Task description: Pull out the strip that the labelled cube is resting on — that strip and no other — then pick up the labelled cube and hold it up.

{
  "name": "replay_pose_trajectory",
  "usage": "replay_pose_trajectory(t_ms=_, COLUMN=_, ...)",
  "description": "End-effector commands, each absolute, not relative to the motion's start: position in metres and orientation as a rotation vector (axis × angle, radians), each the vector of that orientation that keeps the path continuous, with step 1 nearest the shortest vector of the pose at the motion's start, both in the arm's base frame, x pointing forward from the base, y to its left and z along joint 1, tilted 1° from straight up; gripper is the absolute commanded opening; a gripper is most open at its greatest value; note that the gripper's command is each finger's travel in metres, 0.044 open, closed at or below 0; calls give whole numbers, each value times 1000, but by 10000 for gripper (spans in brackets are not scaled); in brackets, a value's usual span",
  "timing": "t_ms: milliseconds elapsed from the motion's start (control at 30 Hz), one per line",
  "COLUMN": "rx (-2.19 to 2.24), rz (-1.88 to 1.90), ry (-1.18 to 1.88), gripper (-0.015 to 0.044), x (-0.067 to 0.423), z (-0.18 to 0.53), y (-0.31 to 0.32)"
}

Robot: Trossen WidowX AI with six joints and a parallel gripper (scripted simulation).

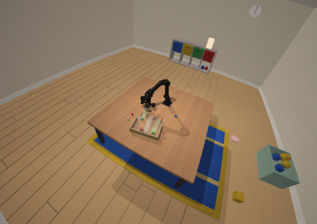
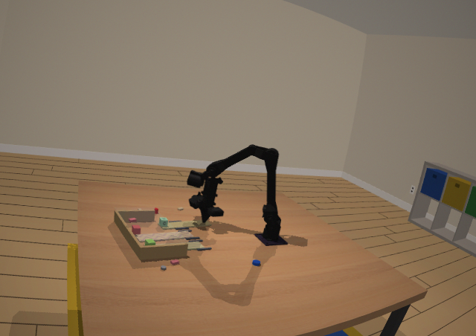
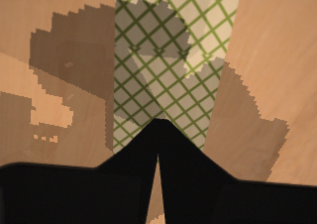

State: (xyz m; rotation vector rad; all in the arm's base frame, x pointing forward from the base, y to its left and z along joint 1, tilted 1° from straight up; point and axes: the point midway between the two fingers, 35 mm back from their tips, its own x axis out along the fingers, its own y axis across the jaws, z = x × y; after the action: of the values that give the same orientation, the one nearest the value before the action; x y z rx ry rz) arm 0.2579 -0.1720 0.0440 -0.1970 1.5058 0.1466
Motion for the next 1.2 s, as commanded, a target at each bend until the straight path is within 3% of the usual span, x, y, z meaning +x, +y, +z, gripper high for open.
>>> replay_pose_trajectory(t_ms=0, rx=-187, rz=156, ry=1526, gripper=0, x=247, z=38, y=-171)
replay_pose_trajectory(t_ms=633, rx=-187, rz=156, ry=1528, gripper=0, x=222, z=37, y=-176)
replay_pose_trajectory(t_ms=933, rx=-187, rz=156, ry=1527, gripper=0, x=228, z=84, y=-178)
replay_pose_trajectory(t_ms=1167, rx=-53, rz=28, ry=1530, gripper=184, x=255, z=85, y=-173)
